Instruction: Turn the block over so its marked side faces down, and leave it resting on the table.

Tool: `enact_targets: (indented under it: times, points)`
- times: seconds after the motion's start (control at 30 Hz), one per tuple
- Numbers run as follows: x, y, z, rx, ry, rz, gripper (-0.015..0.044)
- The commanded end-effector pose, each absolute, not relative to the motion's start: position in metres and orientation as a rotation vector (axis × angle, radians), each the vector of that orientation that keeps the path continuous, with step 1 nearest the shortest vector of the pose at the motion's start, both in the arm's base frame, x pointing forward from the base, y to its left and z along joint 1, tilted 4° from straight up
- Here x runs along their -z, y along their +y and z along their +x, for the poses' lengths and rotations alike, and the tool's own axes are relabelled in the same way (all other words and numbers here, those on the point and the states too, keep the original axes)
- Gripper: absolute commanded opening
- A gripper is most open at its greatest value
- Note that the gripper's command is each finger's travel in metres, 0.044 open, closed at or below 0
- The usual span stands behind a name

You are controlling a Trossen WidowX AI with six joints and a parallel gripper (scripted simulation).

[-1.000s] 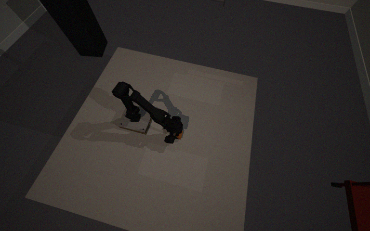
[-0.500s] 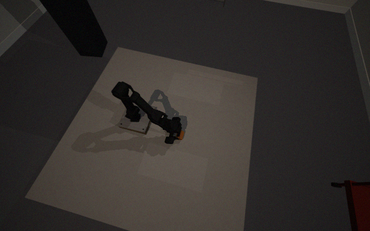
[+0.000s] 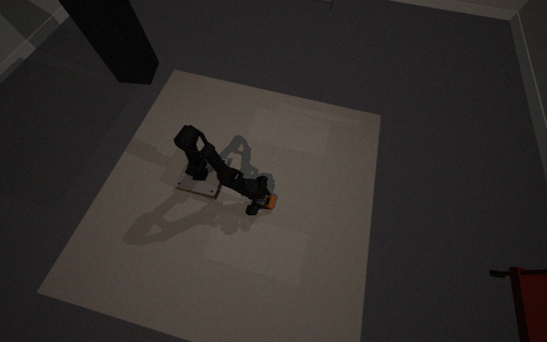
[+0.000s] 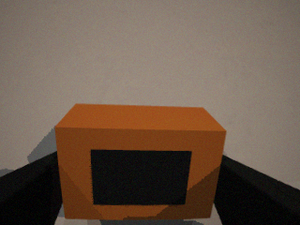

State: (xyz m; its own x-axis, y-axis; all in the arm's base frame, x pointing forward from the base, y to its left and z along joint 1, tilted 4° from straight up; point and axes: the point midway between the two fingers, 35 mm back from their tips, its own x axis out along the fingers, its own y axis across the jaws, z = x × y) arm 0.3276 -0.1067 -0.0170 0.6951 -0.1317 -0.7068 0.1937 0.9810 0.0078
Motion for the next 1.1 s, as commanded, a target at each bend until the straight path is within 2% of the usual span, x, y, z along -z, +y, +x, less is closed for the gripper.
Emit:
enact_targets:
  times: [0.0, 0.63, 1.07]
  points:
    - [0.028, -0.105, 0.321, 0.183, 0.748, 0.089, 0.0]
    - [0.02, -0.098, 0.303, 0.185, 0.503, 0.058, 0.0]
    - [0.017, -0.097, 0.302, 0.186, 0.463, 0.053, 0.0]
